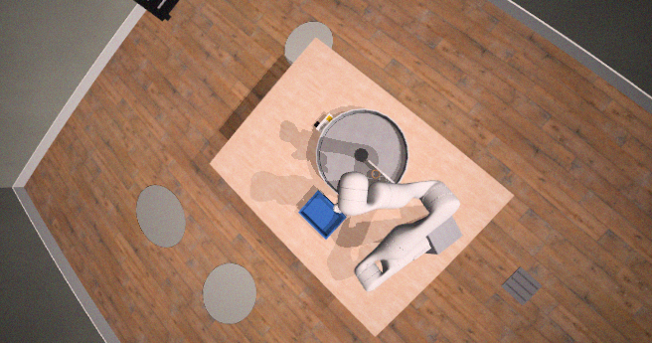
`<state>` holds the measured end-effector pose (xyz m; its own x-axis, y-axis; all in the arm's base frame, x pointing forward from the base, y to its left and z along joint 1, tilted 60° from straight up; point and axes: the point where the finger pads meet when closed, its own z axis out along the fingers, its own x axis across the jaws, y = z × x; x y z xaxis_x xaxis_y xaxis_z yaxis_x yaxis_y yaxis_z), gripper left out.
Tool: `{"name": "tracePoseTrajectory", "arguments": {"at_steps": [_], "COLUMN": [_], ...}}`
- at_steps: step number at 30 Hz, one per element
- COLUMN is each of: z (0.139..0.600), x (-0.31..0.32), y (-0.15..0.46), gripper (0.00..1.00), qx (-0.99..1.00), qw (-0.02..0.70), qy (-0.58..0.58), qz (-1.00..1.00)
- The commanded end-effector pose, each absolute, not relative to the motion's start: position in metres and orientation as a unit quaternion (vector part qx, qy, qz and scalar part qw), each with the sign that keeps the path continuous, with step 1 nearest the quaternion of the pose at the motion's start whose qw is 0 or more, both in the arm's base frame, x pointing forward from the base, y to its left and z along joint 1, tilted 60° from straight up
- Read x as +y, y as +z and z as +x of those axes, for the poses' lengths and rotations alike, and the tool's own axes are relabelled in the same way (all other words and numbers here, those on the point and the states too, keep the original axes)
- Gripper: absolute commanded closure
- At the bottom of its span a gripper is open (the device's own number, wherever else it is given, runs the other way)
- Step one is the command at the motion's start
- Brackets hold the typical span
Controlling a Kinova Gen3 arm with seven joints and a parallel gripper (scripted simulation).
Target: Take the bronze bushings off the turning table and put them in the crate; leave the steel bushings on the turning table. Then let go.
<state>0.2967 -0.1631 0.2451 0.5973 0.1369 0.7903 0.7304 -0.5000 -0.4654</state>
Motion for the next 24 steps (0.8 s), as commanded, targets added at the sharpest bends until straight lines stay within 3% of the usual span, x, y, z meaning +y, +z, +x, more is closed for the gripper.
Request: {"name": "tracePoseTrajectory", "arguments": {"at_steps": [1, 9, 14, 24], "z": [0.291, 0.291, 0.302, 0.302], "x": [-0.169, -0.169, -0.204, -0.204], "y": [0.243, 0.243, 0.285, 0.285], "gripper": [0.66, 0.66, 0.66, 0.66], "qx": [-0.297, -0.297, -0.275, -0.275], "qw": [0.401, 0.401, 0.412, 0.412], "qy": [-0.349, -0.349, -0.354, -0.354], "qz": [-0.793, -0.793, -0.793, -0.793]}}
